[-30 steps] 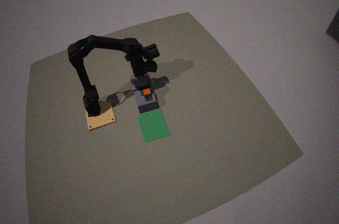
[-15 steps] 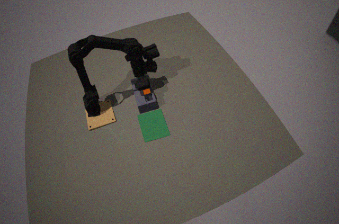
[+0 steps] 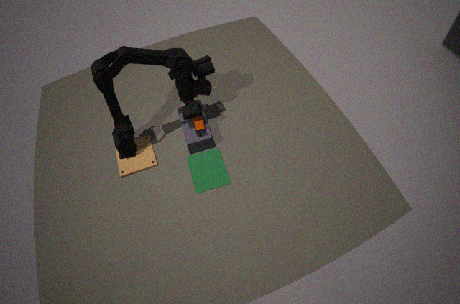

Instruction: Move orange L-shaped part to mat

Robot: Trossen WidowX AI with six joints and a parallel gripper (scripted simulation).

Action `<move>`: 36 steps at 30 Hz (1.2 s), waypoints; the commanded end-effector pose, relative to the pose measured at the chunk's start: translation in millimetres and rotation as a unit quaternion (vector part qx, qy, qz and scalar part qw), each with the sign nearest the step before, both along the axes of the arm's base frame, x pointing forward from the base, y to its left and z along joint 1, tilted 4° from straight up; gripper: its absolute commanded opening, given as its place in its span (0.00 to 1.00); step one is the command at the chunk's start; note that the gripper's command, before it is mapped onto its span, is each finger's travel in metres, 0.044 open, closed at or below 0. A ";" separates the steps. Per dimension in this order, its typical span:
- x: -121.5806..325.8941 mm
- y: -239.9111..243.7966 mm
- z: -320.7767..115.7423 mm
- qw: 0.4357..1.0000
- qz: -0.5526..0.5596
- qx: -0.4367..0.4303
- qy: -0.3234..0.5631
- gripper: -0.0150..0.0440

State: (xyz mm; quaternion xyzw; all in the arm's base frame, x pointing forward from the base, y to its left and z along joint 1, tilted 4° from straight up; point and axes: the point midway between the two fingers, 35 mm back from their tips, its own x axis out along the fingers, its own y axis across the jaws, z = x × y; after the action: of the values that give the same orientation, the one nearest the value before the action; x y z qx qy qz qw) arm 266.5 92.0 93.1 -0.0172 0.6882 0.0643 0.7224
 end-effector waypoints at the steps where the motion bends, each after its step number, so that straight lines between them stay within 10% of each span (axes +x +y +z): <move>1: 2.7 0.0 9.8 1.000 -0.003 -0.001 -0.005 0.56; 10: -1.4 -17.0 96.2 1.000 -0.003 -0.001 -0.005 0.56; 36: -3.0 -17.2 94.5 1.000 -0.005 -0.001 0.000 0.56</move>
State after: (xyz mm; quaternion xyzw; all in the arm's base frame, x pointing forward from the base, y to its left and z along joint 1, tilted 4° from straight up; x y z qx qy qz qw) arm 263.6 74.7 187.8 -0.0150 0.6880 0.0599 0.7231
